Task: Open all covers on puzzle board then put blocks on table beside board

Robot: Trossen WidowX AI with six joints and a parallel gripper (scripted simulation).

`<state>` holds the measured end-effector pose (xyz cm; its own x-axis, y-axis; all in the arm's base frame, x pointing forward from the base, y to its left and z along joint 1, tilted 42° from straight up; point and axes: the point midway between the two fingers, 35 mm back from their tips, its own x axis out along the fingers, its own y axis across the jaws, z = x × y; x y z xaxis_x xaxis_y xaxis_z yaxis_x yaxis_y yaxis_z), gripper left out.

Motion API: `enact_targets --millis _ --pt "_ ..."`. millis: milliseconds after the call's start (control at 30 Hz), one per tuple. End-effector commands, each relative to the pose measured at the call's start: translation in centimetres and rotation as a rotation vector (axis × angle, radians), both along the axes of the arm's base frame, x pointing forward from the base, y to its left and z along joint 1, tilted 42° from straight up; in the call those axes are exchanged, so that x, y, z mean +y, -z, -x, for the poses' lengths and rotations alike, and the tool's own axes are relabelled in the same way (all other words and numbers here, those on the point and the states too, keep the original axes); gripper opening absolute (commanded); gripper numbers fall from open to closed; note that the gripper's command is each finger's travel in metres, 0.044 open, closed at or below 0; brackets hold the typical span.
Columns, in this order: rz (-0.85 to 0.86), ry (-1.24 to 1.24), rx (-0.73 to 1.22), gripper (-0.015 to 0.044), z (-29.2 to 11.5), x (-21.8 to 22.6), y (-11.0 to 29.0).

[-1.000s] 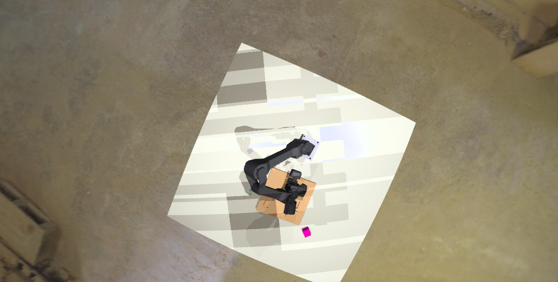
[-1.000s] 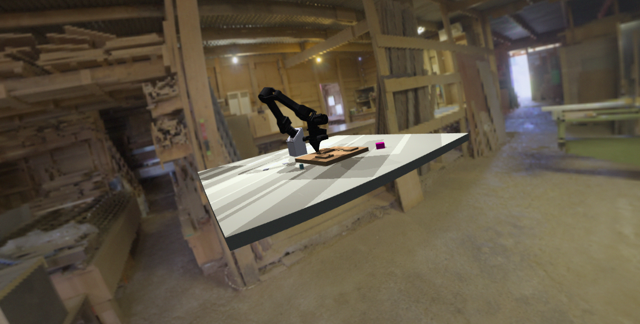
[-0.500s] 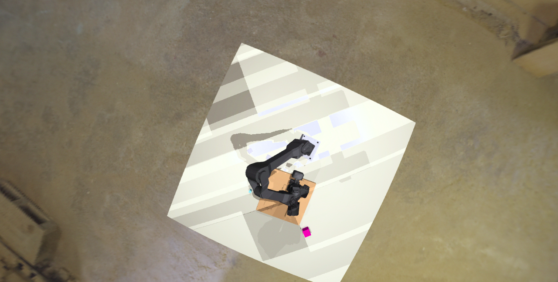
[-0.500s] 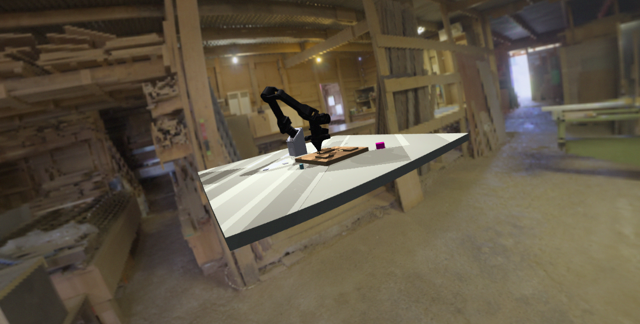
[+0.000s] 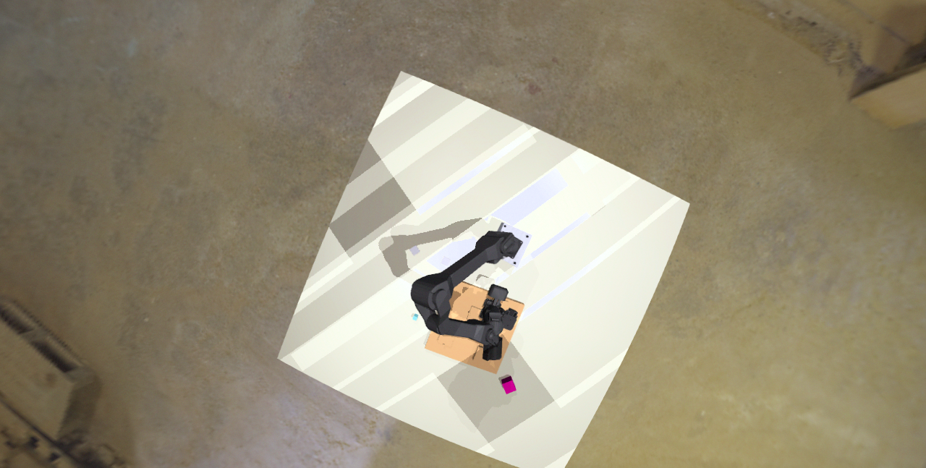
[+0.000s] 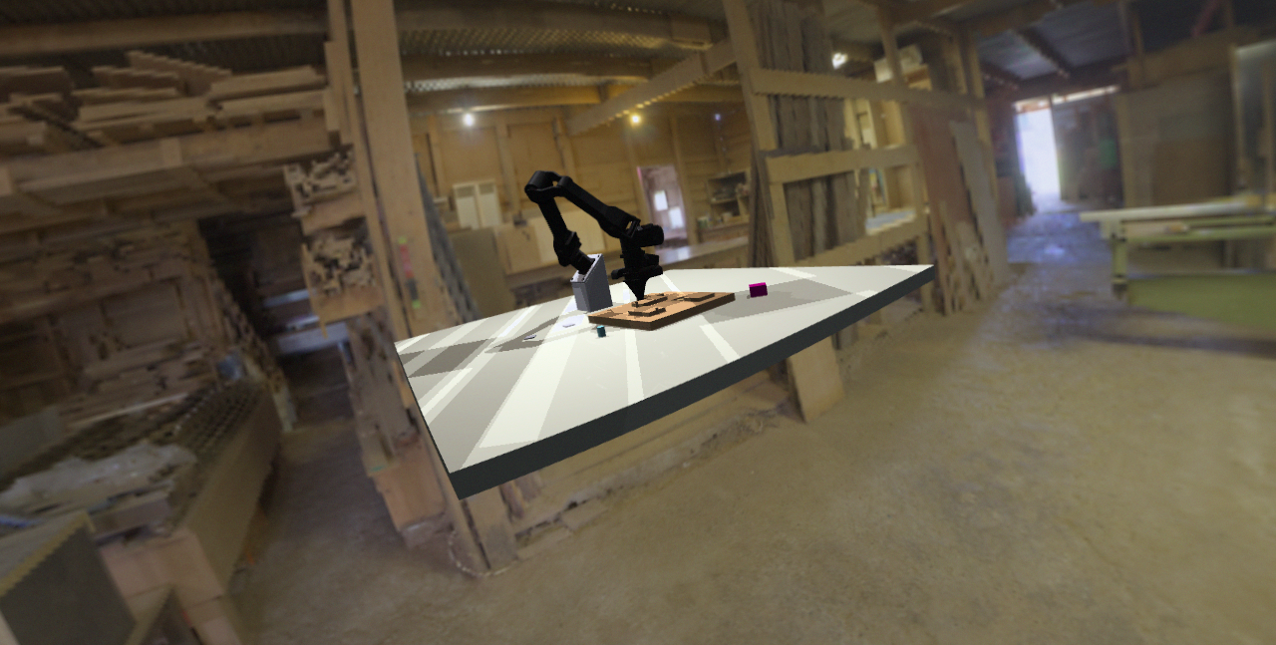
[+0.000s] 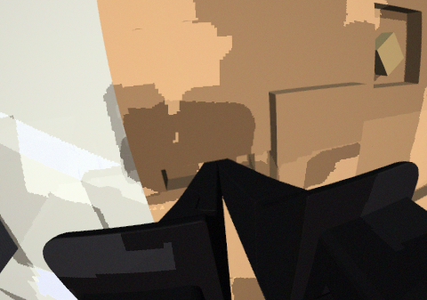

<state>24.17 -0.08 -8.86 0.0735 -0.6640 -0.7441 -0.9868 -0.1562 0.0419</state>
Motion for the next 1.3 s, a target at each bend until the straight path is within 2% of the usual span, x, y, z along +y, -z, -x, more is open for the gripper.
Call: enact_targets --millis 0,1267 --pt "-0.006 0.003 -0.002 0.0000 -0.1 0.4 0.3" --pt "-0.005 0.004 -0.002 0.0000 0.7 3.1 2.9"
